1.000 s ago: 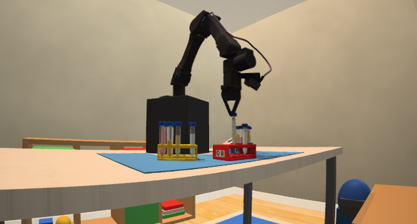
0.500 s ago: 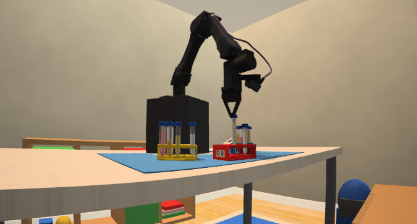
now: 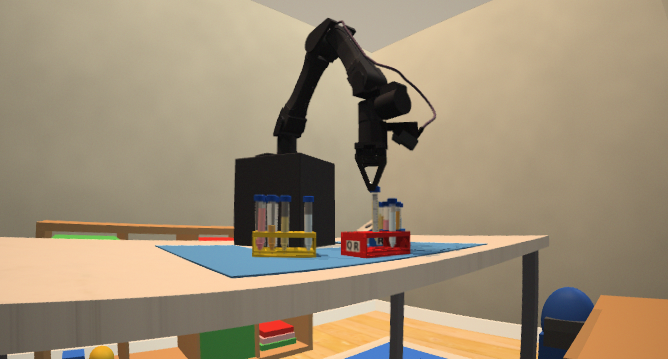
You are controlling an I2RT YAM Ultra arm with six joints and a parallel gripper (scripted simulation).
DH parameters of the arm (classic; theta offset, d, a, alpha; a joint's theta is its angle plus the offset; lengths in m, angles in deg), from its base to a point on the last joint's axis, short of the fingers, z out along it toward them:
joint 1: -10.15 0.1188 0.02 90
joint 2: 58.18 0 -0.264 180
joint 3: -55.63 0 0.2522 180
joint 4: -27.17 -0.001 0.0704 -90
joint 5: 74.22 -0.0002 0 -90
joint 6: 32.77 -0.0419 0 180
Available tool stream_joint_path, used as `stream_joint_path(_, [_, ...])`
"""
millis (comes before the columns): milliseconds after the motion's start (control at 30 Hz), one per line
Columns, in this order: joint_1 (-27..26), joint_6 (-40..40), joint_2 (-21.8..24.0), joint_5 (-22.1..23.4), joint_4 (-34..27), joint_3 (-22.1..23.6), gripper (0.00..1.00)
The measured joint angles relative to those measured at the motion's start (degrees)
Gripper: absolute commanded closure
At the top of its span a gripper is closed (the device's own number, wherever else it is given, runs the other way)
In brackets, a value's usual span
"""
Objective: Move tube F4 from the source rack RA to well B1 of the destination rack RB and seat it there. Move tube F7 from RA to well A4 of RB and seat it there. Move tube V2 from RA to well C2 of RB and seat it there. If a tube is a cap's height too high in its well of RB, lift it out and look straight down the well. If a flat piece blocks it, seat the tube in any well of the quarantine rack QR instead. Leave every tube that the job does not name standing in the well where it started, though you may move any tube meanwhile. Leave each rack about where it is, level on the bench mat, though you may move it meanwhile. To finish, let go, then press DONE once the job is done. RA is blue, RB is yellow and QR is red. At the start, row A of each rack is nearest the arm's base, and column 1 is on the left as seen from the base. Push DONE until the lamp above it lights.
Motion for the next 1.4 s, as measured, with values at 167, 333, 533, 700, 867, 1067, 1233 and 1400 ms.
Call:
stream_joint_path(167, [0.0,0.02,-0.11,0.02,0.11,0.0,1.0])
stream_joint_path(333, [0.02,0.07,-0.11,0.07,0.17,0.0,1.0])
stream_joint_path(533, [-0.11,0.13,-0.85,0.07,0.92,0.13,1.0])
stream_joint_path(700, [-0.2,0.13,-1.36,0.11,1.31,0.11,1.0])
stream_joint_path(867, [-0.2,0.13,-1.57,0.13,1.57,0.11,1.0])
stream_joint_path(1067, [-0.2,0.13,-2.16,0.13,2.14,0.11,1.0])
stream_joint_path(1233, [-0.2,0.13,-2.49,0.13,2.49,0.11,1.0])
stream_joint_path(1400, [-0.2,0.13,-2.78,0.13,2.78,0.11,1.0])
